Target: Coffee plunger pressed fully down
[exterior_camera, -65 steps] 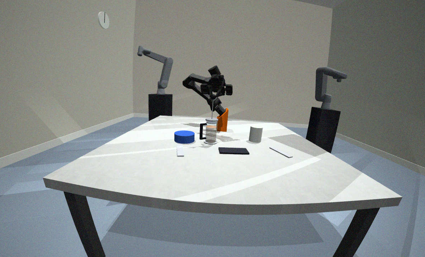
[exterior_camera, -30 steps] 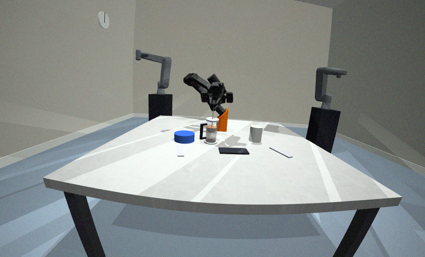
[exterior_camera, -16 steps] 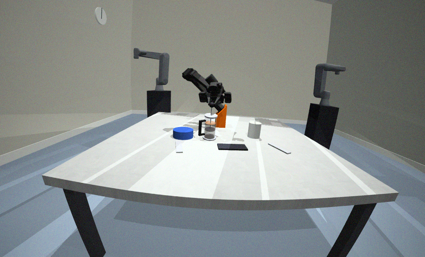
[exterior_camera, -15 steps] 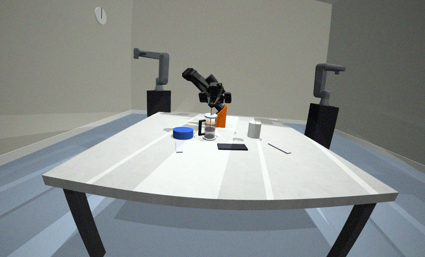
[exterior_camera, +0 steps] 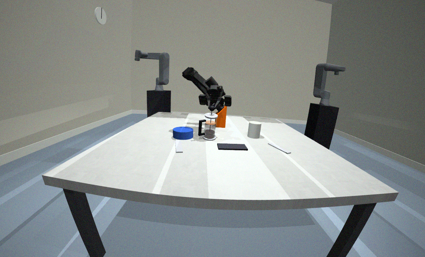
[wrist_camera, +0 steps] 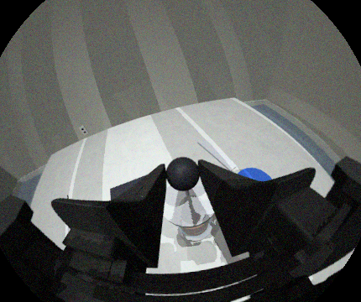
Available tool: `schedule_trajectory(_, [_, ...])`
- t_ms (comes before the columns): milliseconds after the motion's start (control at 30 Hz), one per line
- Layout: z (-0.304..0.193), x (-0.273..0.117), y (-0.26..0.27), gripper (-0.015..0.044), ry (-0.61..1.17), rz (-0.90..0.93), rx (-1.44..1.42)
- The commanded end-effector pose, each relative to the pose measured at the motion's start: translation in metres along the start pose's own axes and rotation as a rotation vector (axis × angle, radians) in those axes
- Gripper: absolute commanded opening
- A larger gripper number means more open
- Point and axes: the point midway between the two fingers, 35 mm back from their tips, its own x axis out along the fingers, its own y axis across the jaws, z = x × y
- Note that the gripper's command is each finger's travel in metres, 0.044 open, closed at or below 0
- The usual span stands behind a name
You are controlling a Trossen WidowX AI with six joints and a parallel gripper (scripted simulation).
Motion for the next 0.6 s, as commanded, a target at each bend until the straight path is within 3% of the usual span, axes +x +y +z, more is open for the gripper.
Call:
schedule_trajectory(0, [-0.0119,0.0041,-0.0008,0.0121,0.042,-0.015,-0.029])
schedule_trajectory(567, [-0.0112,0.0042,0.0023,0.0121,0.042,-0.015,-0.029])
